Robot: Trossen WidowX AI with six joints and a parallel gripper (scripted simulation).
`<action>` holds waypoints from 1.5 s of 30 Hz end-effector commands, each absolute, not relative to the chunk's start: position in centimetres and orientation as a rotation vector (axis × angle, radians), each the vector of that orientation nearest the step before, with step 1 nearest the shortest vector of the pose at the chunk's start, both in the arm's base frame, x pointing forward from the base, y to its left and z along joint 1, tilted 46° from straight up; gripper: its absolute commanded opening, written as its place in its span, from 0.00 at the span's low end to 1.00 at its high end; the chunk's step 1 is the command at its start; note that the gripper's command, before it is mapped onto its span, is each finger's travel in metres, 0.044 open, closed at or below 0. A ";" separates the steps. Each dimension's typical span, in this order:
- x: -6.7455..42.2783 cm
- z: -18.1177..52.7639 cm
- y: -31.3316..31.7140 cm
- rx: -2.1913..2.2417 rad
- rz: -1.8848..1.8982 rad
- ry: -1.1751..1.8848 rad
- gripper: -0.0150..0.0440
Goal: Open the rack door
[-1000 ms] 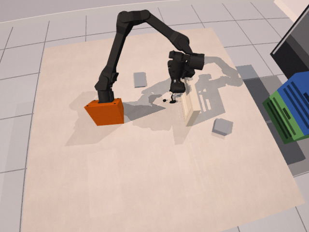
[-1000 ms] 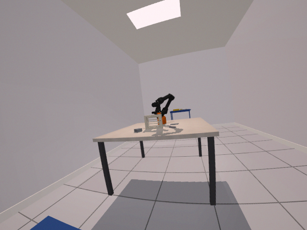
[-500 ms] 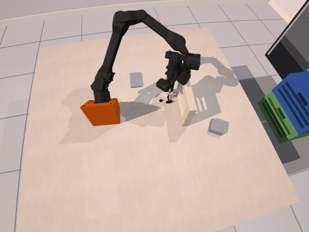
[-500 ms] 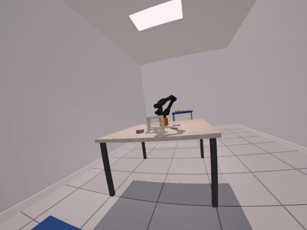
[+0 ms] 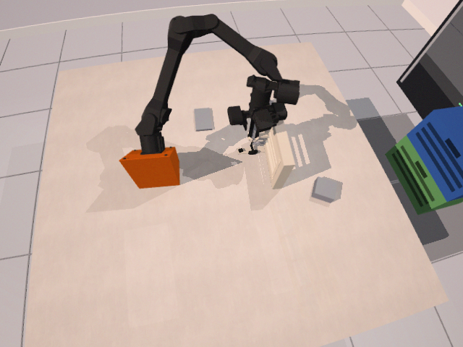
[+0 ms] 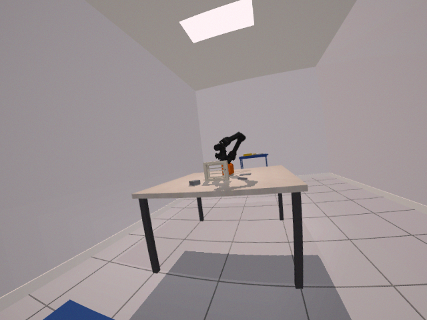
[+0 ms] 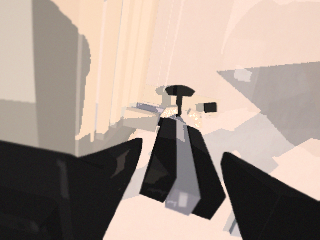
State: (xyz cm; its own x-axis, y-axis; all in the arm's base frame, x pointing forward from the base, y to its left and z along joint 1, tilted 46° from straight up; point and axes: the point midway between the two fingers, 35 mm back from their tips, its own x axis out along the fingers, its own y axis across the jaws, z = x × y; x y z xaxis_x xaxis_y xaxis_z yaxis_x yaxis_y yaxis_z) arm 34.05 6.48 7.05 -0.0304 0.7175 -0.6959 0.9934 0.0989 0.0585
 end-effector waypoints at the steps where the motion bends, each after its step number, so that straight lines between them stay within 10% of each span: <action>1: 34.2 6.9 6.4 1.784 -0.786 1.791 0.74; 45: 34.2 6.9 6.4 1.830 -0.862 1.783 0.32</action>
